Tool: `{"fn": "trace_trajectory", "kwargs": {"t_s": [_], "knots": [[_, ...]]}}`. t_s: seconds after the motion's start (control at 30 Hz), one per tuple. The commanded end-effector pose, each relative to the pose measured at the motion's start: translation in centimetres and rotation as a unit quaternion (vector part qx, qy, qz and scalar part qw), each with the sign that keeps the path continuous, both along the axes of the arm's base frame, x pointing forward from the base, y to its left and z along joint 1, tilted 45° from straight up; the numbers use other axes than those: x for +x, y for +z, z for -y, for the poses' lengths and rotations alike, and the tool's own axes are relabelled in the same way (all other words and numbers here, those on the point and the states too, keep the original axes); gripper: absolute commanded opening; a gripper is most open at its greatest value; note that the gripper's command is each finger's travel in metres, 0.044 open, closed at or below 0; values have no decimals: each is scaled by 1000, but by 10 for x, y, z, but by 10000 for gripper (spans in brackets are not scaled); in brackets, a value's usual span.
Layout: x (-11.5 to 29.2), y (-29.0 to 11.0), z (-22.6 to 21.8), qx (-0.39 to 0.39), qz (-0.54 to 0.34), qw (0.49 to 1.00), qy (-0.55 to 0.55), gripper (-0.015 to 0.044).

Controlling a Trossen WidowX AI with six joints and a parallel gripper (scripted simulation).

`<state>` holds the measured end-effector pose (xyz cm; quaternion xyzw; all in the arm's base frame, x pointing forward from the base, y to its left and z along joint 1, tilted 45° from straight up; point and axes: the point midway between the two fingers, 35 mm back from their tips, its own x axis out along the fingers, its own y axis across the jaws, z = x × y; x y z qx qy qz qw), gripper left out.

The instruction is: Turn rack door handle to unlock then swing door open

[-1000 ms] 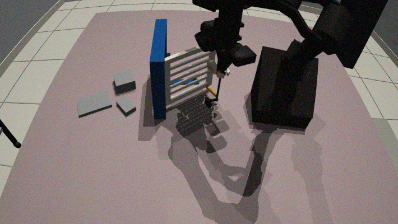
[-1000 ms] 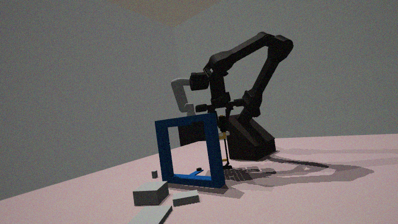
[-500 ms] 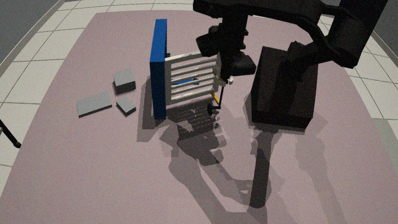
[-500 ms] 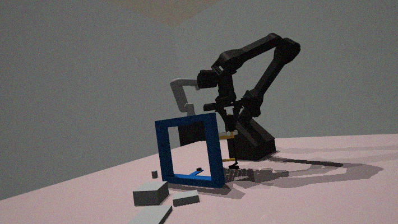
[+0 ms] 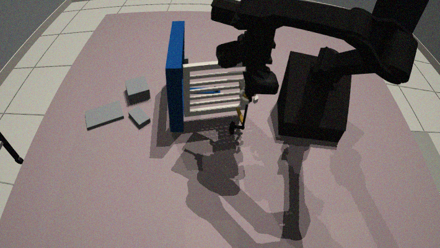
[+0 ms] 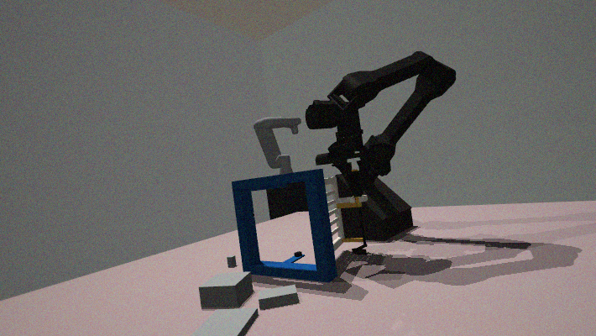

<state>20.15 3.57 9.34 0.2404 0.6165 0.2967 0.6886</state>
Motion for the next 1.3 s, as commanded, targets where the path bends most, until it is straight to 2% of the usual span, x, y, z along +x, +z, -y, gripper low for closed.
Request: {"fn": "trace_trajectory", "kwargs": {"t_s": [0.0,0.3,0.7,1.03,1.27], "knots": [[2,6,-5,3,-17,1000,-21,19],[3,17,-16,7,-50,997,-54,19],[3,17,-16,7,-51,997,-55,19],[3,17,-16,7,-51,997,-55,281],[3,21,-11,6,-51,997,-55,291]]}}
